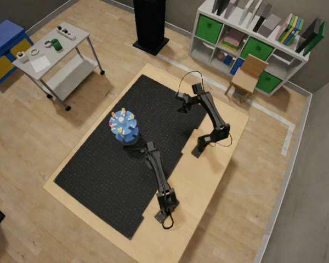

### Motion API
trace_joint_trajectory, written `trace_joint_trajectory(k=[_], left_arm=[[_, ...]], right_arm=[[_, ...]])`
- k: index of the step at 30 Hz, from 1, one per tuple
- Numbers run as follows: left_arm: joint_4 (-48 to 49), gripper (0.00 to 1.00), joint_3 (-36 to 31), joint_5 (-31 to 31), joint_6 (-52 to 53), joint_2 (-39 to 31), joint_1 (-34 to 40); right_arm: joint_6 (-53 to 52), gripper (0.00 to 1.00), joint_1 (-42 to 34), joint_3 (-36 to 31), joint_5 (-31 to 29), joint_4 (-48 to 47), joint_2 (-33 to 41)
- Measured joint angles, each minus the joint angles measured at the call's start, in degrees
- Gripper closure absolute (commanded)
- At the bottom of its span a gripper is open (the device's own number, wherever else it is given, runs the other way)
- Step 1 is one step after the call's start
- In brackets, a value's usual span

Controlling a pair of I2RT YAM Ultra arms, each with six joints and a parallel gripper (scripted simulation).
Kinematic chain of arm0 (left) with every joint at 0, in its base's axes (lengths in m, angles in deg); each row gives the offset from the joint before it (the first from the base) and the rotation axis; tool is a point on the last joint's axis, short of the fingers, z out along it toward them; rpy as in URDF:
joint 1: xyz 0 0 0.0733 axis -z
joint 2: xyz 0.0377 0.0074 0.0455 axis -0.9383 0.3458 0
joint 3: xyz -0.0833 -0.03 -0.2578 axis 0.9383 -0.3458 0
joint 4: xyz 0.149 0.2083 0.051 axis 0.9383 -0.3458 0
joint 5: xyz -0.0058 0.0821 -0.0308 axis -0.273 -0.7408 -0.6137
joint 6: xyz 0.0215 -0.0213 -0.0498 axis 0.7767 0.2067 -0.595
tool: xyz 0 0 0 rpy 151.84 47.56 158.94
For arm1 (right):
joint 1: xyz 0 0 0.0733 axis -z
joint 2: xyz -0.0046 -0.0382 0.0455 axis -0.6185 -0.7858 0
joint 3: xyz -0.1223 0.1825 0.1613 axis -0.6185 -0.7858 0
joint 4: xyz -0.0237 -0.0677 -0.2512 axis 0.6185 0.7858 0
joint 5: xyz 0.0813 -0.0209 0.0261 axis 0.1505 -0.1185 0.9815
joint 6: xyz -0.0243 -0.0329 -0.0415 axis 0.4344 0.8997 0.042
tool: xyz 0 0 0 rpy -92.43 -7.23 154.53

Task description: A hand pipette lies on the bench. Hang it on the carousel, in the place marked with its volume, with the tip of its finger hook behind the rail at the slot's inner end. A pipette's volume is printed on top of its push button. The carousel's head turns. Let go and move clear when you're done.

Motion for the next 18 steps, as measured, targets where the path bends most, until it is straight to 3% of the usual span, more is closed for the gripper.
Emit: trace_joint_trajectory(k=[18], left_arm=[[-2.3,0.88,14.1,0.0,6.7,11.3,-1.6]], right_arm=[[0.0,0.00,0.0,0.0,0.0,0.0,0.0]])
